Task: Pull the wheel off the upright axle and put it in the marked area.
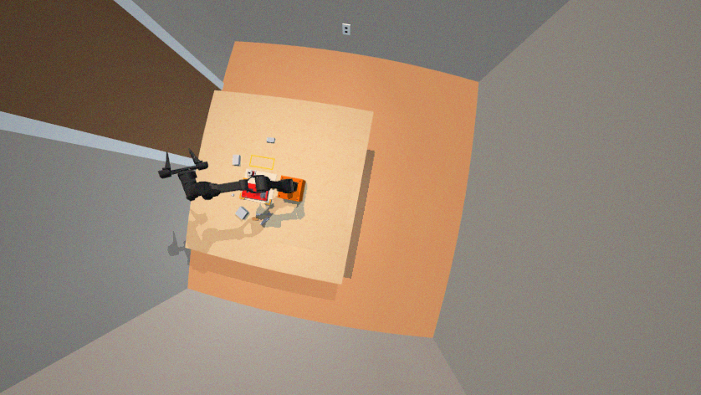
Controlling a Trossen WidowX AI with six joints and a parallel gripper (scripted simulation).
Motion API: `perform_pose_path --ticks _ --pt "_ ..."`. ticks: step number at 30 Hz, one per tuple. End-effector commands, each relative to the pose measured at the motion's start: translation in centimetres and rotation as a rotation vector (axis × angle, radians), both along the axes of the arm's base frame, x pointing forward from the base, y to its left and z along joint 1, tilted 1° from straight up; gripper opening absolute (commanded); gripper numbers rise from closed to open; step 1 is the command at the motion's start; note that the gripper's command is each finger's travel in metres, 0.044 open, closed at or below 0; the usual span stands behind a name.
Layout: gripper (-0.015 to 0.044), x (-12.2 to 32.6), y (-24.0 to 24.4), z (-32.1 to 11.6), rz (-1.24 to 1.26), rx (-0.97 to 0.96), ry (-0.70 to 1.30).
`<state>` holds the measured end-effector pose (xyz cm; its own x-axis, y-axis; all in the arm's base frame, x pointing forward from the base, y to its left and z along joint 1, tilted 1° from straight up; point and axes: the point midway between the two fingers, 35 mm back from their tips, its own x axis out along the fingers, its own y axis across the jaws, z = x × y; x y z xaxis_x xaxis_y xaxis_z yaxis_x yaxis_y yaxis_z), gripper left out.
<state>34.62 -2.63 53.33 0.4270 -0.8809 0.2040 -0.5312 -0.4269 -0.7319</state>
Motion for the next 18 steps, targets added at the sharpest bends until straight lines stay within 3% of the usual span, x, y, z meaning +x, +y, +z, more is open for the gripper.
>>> perform_pose_path --ticks 1,4,11,18 --pt "0.0374 0.0 0.0 0.0 -0.001 -0.009 0.01" --pt "0.03 1.0 0.2 0.0 -0.016 -0.134 0.163" --pt "0.03 6.0 0.9 -2.2 -0.063 -0.521 0.694" --pt "0.03 11.5 1.4 -7.0 -0.08 -0.968 1.27"
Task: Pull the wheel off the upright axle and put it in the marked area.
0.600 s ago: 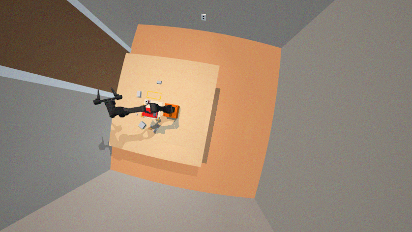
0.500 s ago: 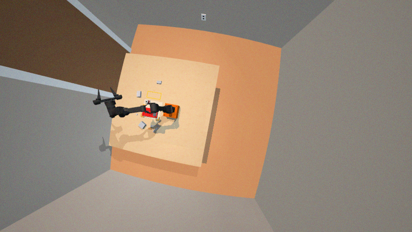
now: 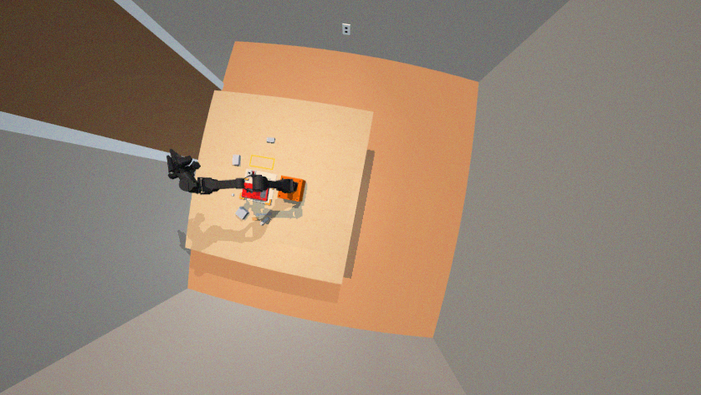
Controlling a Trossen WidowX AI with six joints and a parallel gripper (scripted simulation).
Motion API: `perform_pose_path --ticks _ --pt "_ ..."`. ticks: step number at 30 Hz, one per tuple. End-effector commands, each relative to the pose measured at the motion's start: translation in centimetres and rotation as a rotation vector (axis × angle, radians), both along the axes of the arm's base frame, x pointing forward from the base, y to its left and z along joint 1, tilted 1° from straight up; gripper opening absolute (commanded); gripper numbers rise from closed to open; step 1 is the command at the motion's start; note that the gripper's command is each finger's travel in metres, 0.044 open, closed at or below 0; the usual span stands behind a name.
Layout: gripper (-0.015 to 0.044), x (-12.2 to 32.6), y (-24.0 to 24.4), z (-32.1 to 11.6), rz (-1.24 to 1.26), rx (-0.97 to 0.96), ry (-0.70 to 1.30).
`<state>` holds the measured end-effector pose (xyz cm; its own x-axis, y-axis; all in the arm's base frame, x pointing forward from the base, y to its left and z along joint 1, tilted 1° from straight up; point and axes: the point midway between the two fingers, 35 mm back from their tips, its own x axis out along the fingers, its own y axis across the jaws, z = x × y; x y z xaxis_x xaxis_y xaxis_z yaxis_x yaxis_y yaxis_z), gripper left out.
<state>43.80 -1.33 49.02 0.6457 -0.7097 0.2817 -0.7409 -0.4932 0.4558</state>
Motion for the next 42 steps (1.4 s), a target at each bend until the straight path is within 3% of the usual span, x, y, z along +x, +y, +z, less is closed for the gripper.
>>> perform_pose_path --ticks 1,13,24,31,38,42 --pt "0.03 3.0 0.1 -3.5 0.001 -0.239 0.326" --pt "0.03 8.1 -0.9 -17.5 0.19 -0.958 1.241" --pt "0.03 5.3 -1.5 -31.4 0.721 -1.593 1.807" --pt "0.03 0.1 -1.4 -38.4 1.267 -1.953 1.877" --pt "0.03 -6.5 -0.9 -42.6 1.892 -2.185 1.634" --pt "0.03 -7.1 -0.8 -42.9 1.948 -2.198 1.594"
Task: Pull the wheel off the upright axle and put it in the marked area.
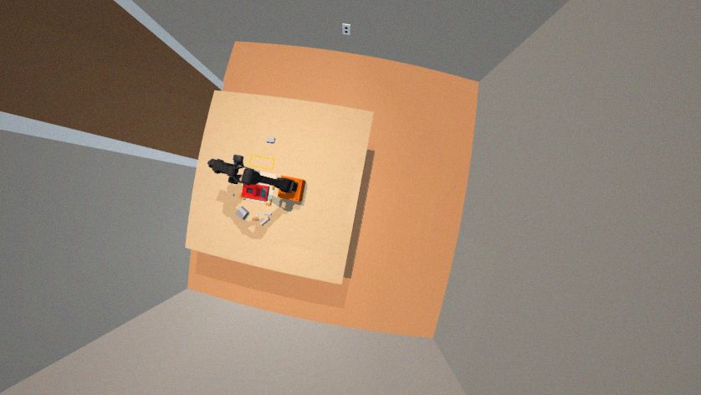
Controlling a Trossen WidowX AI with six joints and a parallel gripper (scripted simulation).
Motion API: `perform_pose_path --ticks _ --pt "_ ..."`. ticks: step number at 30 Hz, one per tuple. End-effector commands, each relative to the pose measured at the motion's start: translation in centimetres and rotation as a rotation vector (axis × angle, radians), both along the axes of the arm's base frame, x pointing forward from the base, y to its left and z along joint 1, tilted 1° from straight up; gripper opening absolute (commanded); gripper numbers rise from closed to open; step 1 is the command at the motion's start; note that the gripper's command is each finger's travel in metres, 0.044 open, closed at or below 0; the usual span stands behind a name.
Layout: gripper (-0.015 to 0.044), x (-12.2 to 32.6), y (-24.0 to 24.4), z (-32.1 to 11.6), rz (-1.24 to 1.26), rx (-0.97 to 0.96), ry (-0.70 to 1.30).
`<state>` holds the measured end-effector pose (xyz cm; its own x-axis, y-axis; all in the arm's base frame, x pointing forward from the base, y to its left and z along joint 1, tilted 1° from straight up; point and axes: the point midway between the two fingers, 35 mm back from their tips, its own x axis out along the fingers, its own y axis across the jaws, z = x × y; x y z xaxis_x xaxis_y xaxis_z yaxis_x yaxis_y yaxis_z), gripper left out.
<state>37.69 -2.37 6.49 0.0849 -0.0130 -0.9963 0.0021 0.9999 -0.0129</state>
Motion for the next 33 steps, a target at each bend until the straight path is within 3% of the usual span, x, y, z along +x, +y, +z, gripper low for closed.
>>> perform_pose_path --ticks 1,14,23,28,33 --pt "0.03 -1.0 0.2 -0.4 0.051 0.028 0.047" --pt "0.03 -1.7 0.4 -0.8 0.051 0.028 0.047" --pt "0.03 -1.5 0.5 -7.4 0.051 0.028 0.048" --pt "0.03 -1.5 0.4 -7.9 0.051 0.028 0.048" --pt "0.0188 -1.6 0.4 -7.6 0.047 0.025 0.059"
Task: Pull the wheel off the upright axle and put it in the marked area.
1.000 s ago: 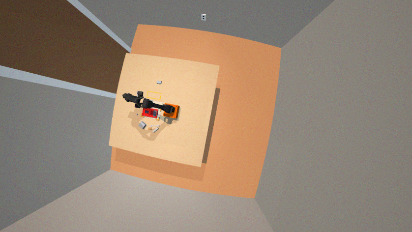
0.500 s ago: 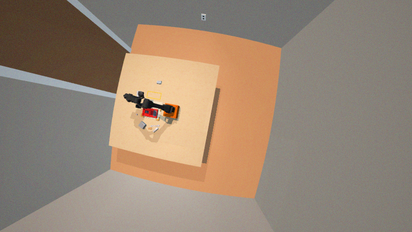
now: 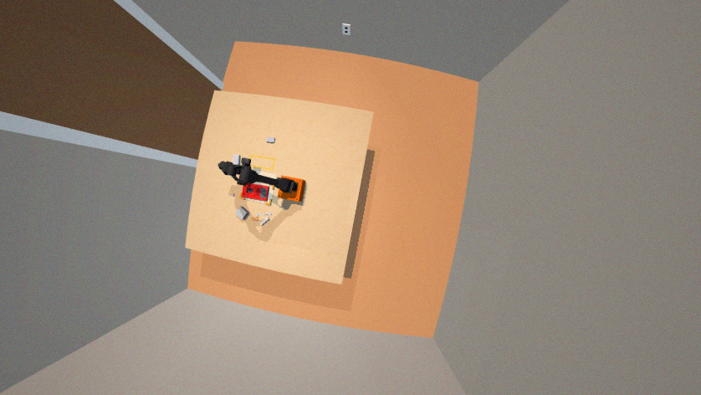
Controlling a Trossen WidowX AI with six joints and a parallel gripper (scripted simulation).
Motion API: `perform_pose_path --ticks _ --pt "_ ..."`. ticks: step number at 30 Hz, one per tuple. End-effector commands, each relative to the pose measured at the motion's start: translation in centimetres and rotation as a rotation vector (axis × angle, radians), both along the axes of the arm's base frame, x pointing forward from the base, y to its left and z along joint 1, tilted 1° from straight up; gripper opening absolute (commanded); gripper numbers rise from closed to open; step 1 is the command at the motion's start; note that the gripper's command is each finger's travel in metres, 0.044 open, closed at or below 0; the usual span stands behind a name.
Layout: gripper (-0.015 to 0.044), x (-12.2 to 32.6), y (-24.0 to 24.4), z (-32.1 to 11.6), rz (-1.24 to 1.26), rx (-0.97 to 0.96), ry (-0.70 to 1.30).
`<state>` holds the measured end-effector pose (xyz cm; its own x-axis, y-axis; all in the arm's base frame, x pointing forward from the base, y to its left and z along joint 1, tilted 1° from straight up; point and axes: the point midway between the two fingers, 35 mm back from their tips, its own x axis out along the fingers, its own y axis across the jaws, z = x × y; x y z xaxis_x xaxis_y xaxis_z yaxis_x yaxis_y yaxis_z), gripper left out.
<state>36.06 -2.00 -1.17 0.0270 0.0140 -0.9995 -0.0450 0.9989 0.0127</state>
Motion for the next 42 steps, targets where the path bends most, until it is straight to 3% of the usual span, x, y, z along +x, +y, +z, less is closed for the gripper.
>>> perform_pose_path --ticks 1,7,13,42 --pt "0.0182 0.0 0.0 0.0 0.0 0.0 0.001" --pt "0.0142 0.0 0.0 0.0 0.0 0.0 0.001" --pt "0.0 0.0 0.0 0.1 0.0 0.0 0.001" --pt "0.0 0.0 0.0 1.1 0.001 0.001 -0.002"
